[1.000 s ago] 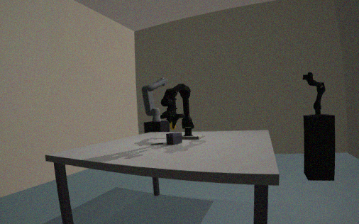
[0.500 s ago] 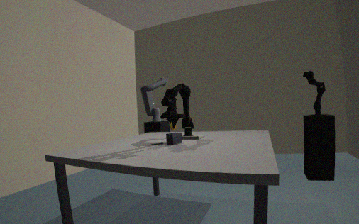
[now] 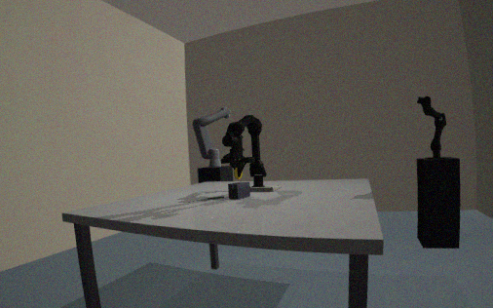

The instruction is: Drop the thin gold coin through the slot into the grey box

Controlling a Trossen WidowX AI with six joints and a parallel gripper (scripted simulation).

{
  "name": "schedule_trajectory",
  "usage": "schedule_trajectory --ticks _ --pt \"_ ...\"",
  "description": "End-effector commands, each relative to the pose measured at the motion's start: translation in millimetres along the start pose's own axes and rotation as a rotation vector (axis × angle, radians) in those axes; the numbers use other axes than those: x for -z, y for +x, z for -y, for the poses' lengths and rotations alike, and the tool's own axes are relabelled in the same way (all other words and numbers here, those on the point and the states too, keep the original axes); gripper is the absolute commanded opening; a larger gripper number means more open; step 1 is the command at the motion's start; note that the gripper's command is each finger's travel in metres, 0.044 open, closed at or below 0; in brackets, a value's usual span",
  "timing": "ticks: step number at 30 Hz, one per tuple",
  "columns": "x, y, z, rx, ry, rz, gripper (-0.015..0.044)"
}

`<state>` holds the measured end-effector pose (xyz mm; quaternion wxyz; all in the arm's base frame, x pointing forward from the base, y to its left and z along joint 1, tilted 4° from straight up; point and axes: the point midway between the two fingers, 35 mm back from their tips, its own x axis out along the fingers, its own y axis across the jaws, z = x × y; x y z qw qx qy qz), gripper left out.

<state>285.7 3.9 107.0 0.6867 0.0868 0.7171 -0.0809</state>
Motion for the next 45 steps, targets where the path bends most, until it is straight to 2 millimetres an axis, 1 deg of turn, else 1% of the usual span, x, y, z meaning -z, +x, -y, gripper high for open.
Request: schedule_trajectory --ticks 1,45 --pt "-0.4 -0.3 -0.1 0.000 0.000 0.001 0.0000" --pt "1.9 14.3 0.6 0.000 0.001 0.001 0.0000"
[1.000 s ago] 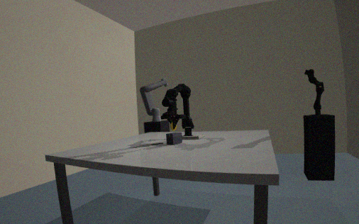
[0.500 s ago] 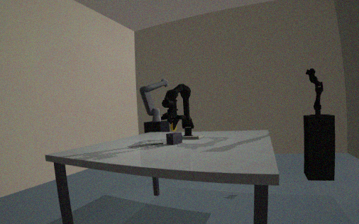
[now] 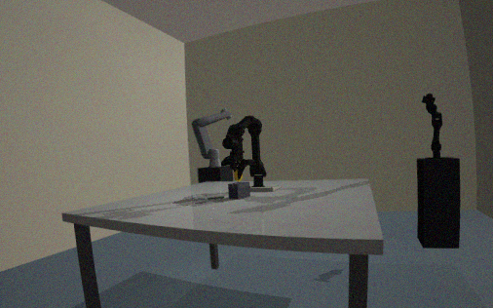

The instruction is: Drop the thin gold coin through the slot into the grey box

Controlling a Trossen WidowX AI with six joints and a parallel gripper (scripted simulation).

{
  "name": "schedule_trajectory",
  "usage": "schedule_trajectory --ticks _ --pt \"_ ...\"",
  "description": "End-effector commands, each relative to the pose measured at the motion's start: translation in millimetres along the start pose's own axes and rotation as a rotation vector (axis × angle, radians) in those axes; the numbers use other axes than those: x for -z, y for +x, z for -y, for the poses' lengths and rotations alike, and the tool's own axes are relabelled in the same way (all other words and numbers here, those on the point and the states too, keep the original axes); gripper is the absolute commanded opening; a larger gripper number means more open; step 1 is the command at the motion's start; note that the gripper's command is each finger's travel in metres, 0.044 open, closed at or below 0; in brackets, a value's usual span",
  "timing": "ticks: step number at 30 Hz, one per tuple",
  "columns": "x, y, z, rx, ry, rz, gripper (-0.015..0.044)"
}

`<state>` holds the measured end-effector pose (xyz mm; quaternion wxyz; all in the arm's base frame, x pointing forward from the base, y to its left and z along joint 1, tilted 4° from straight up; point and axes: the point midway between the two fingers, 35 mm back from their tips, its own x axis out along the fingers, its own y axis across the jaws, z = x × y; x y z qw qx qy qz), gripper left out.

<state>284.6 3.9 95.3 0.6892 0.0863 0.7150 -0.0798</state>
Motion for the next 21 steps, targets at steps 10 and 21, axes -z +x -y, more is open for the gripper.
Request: schedule_trajectory --ticks 10,21 --pt "1.0 6.0 0.2 0.001 0.006 -0.005 0.0000" --pt "-0.1 4.9 -0.1 0.000 0.001 0.000 0.0161"
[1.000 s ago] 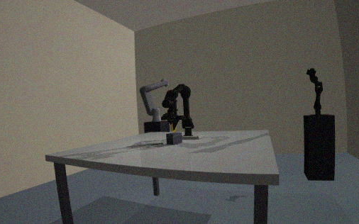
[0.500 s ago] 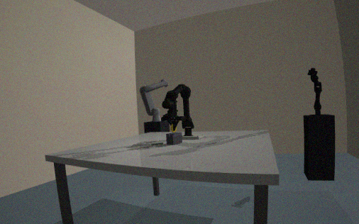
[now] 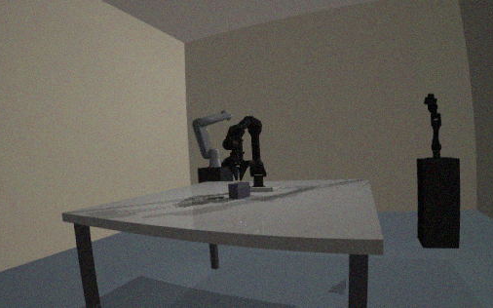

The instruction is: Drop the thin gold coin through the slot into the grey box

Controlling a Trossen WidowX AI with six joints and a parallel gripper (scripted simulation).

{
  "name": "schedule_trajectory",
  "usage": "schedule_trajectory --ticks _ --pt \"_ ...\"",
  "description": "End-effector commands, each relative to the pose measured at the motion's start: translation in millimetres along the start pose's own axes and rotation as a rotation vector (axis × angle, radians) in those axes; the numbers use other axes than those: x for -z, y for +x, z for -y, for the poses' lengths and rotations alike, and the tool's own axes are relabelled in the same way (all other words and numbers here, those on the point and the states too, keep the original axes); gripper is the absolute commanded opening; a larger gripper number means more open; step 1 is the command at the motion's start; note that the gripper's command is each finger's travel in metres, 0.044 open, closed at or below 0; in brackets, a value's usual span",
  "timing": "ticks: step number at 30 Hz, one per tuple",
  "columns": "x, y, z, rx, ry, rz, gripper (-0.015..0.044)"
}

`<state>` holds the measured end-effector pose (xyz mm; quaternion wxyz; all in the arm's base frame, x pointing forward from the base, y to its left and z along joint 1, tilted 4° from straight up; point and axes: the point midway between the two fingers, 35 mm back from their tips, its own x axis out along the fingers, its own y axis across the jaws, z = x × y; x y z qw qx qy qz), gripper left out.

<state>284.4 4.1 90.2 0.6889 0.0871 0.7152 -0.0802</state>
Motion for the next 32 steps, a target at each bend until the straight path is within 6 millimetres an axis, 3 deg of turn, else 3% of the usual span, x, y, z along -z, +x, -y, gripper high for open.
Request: schedule_trajectory --ticks 1,8,17,19,22,32 --pt "-0.1 -0.2 0.1 0.001 0.000 0.001 0.0161" --pt "-0.1 -0.2 0.1 0.001 0.000 0.001 0.0161" --pt "-0.3 -19.9 0.1 0.001 0.000 0.000 0.0397" --pt "0.3 -34.5 0.2 0.001 0.000 0.000 0.0440" --pt "3.5 -61.0 0.9 0.000 0.001 -0.002 0.0440" --pt "3.8 -62.8 0.9 0.000 0.001 -0.002 0.0440"
